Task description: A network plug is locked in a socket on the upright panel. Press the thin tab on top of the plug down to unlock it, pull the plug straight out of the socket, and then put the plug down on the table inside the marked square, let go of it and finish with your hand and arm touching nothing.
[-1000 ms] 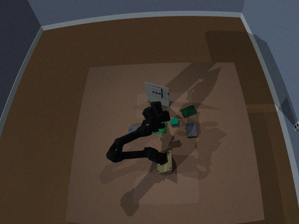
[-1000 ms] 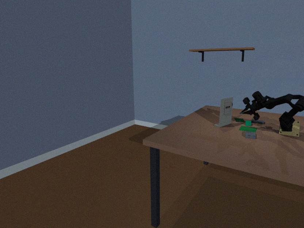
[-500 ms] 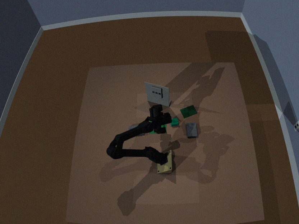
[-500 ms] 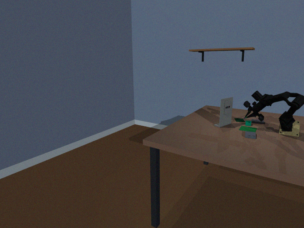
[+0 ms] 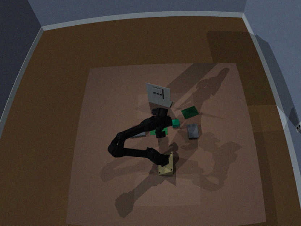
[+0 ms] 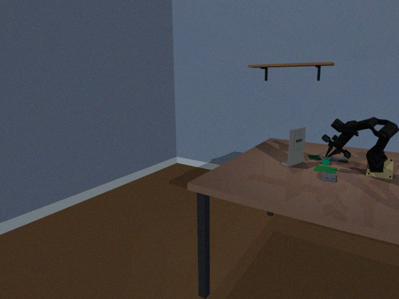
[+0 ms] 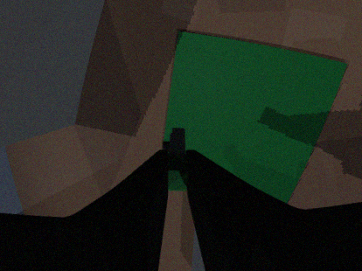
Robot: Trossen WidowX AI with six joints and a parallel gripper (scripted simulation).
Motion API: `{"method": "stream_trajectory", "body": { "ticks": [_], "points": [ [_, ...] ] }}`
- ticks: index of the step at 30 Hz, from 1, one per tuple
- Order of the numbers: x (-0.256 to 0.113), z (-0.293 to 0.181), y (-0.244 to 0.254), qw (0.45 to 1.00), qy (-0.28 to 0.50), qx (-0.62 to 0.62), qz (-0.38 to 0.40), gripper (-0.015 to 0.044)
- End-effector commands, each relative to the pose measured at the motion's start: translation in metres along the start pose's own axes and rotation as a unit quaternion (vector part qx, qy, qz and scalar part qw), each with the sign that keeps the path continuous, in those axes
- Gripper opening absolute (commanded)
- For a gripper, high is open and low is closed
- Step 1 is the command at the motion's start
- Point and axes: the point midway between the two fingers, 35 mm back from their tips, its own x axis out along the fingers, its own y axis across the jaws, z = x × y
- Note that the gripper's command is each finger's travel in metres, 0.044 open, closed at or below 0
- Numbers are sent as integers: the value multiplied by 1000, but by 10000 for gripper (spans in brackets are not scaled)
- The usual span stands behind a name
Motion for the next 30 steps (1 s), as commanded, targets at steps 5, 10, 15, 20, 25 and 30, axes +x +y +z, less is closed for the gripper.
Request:
{"method": "stream_trajectory", "body": {
  "ticks": [5, 10, 15, 20, 25, 30],
  "points": [
    [2, -2, 0, 1000, 9, -4, 0, 0],
    [7, -1, -2, 1000, 8, -4, -1, 0],
    [12, -1, -5, 1000, 8, -4, -1, 0],
    [17, 0, -8, 1000, 7, -4, -1, 0],
    [21, 0, -11, 1000, 7, -3, -1, 0],
    [26, 0, -14, 1000, 6, -3, -1, 0]
  ]
}}
